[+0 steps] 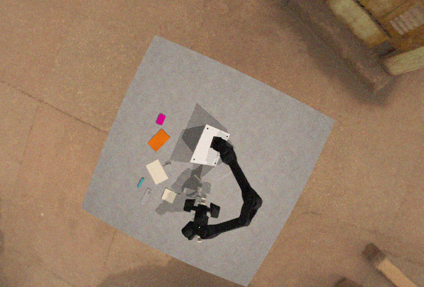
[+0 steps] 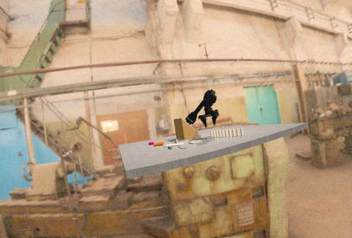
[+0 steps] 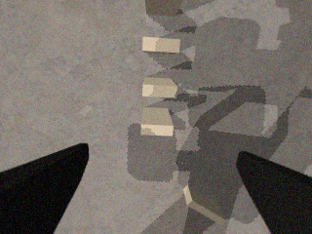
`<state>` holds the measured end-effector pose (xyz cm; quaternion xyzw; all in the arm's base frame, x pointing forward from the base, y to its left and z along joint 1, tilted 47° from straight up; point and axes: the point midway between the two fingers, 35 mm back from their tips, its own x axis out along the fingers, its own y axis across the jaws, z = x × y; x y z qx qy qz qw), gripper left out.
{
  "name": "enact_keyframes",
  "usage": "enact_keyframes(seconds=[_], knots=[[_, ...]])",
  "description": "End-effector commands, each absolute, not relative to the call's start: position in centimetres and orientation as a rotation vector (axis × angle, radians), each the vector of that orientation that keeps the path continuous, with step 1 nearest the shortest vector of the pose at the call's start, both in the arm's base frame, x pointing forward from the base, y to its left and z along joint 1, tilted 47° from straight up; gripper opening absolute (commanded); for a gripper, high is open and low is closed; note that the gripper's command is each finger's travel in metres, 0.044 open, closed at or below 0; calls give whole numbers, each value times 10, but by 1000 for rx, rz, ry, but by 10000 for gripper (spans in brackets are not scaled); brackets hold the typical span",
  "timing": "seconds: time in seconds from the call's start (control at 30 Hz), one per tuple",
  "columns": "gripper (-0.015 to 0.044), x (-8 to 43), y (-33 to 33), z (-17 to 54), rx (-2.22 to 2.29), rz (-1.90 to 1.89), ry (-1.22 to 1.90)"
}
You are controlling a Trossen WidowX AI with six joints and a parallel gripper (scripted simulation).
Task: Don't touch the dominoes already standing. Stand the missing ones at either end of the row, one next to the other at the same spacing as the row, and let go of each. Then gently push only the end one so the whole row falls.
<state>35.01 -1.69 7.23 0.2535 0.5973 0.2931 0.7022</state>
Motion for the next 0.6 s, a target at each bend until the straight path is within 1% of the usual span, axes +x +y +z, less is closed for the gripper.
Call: enact_keyframes(seconds=[0.0,0.07,0.27,0.57], knots=[[440,341,-58,113,555,647,1319],[440,337,-65,121,556,649,1318],[440,334,-65,114,512,682,1297],[440,279,-54,37,-77,1085,958]])
